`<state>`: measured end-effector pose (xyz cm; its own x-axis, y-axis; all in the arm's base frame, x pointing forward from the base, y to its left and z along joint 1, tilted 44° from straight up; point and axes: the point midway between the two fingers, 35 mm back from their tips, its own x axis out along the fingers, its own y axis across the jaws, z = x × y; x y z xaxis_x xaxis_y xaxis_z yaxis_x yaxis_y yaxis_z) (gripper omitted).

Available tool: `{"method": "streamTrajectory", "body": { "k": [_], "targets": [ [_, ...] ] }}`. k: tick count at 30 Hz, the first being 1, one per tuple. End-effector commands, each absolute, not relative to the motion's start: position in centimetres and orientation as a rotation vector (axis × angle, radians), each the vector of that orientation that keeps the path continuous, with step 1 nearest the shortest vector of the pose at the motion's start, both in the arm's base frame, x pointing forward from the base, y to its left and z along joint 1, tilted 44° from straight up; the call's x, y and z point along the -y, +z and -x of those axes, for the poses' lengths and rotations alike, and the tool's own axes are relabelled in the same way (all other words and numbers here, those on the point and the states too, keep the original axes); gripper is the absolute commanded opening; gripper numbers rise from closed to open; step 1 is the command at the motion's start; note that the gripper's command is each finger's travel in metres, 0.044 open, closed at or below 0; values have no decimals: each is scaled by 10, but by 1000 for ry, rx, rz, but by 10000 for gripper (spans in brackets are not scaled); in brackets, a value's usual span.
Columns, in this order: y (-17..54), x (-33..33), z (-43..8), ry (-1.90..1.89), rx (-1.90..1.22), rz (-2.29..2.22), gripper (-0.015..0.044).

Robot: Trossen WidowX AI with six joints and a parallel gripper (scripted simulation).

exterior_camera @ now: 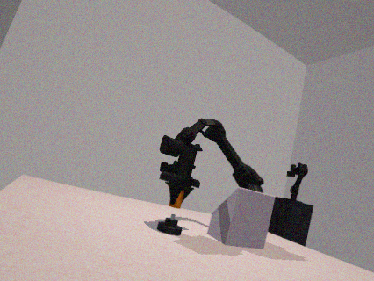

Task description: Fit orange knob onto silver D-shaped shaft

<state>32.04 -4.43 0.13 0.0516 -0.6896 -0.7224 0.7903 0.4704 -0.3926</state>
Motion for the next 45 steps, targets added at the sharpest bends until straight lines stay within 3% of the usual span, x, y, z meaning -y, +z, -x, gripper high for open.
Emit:
{"method": "streamTrajectory", "body": {
  "k": [1, 45],
  "targets": [
    [1, 45, -322, -1143, -998, -137, 0],
    [-19, 63, -321, -1147, -995, -140, 0]
  ]
}}
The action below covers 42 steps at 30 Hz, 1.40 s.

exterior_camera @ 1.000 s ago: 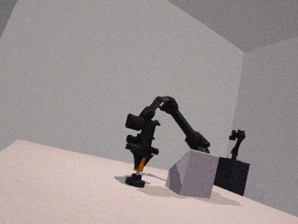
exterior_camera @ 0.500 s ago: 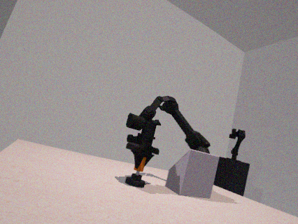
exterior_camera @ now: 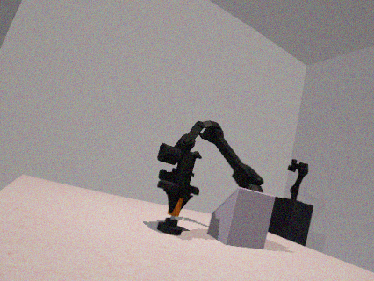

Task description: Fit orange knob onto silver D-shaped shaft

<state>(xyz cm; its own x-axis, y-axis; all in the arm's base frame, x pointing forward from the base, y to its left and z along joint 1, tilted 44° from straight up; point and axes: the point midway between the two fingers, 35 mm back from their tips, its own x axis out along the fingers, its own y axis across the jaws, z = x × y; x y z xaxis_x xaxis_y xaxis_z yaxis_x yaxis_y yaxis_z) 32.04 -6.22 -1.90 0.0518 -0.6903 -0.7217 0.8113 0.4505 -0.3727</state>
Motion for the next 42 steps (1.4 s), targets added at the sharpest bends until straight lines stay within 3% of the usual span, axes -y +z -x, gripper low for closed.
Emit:
{"method": "streamTrajectory", "body": {
  "k": [1, 23, 39, 42],
  "targets": [
    [-20, 63, -321, -1147, -994, -141, 0],
    [-30, 72, -321, -1152, -994, -152, 0],
    [-30, 72, -321, -1152, -994, -152, 420],
    [-30, 72, -321, -1152, -994, -152, 440]
  ]
}}
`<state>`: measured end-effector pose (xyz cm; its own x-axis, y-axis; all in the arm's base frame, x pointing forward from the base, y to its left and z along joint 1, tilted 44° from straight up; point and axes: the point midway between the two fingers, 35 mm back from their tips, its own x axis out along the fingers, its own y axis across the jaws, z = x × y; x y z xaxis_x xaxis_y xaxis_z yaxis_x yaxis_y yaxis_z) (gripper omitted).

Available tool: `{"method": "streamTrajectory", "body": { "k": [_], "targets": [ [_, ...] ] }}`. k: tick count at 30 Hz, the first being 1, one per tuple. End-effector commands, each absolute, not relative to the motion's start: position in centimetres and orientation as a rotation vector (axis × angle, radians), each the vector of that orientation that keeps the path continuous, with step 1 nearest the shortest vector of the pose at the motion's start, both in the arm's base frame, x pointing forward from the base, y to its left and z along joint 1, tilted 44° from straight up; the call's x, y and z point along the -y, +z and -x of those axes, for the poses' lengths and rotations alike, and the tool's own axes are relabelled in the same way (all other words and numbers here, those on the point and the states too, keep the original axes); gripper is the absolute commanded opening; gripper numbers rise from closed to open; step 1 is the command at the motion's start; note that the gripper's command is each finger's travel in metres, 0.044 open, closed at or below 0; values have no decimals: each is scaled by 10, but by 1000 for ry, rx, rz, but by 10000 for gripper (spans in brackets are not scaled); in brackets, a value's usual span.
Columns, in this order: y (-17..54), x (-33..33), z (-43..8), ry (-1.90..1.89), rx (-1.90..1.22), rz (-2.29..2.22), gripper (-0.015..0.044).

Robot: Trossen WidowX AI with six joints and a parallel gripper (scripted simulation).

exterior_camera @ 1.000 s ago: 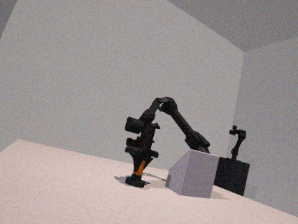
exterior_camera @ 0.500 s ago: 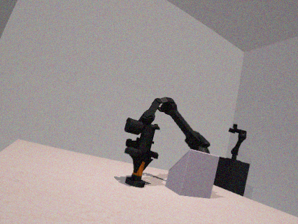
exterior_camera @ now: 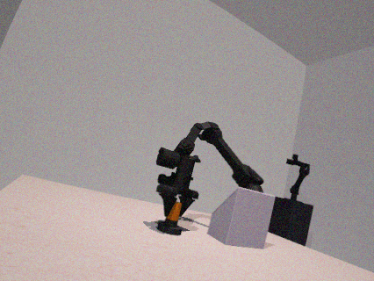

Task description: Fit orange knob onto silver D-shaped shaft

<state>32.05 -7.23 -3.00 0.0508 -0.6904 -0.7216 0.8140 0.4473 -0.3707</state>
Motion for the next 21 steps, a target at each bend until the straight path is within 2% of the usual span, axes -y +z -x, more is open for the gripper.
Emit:
{"method": "streamTrajectory", "body": {
  "k": [1, 5, 11, 21],
  "targets": [
    [-30, 72, -321, -1152, -994, -152, 440],
    [-28, 70, -321, -1151, -995, -153, 440],
    [37, 7, -316, -1149, -998, -155, 440],
    [38, 3, -318, -1149, -998, -154, 440]
  ]
}}
